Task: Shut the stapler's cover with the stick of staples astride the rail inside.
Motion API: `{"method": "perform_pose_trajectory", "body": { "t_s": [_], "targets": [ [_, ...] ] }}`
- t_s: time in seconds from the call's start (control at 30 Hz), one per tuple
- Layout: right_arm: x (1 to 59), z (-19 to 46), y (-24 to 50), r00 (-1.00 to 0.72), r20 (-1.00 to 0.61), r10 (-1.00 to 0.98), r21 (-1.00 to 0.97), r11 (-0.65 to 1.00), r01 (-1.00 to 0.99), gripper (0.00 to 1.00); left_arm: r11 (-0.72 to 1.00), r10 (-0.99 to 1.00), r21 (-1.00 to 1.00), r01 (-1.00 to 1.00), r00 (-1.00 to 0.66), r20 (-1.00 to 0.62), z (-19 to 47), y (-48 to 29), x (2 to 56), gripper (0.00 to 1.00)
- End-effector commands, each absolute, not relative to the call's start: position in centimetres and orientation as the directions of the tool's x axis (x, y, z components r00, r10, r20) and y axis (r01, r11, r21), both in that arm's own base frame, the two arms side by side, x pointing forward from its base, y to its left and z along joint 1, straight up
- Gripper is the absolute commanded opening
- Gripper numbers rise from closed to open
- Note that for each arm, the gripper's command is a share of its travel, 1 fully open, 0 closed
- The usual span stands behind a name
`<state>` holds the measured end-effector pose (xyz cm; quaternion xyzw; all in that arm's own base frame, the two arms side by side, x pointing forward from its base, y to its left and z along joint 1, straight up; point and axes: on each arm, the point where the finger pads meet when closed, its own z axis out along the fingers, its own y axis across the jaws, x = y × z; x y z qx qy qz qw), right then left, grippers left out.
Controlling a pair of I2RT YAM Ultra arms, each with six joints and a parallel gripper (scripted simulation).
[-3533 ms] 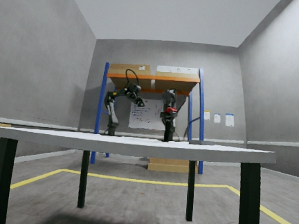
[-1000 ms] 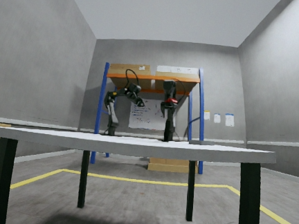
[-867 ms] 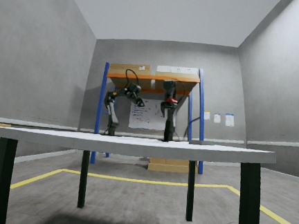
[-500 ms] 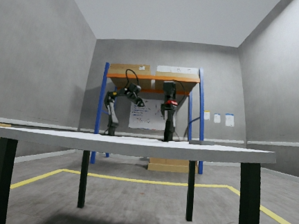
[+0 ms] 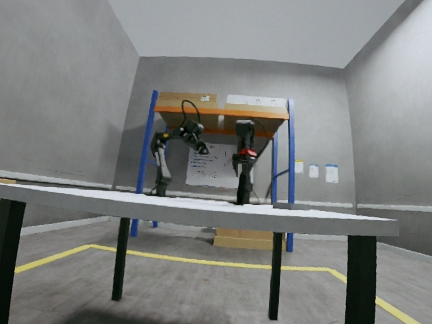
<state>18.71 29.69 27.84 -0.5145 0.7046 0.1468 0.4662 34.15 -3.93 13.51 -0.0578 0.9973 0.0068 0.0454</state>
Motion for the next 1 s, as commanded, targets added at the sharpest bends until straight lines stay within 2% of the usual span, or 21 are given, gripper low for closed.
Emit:
{"method": "perform_pose_trajectory", "body": {
  "t_s": [0.0,0.93,0.97],
  "targets": [
    [18.6,29.2,29.5,-0.011,-0.829,-0.559,-0.278,0.429,-0.859,1.0,0.993,-0.118,-0.004,-0.119,-0.983,-0.137,13.5,-3.7,35.2,0.5],
    [18.6,29.2,29.5,-0.011,-0.829,-0.559,-0.278,0.429,-0.859,1.0,0.993,-0.117,-0.006,-0.117,-0.982,-0.148,11.5,-3.8,35.7,0.5],
    [18.6,29.2,29.5,-0.011,-0.829,-0.559,-0.278,0.429,-0.859,1.0,0.993,-0.117,-0.006,-0.117,-0.982,-0.148,11.5,-3.8,35.7,0.42]
  ]
}}
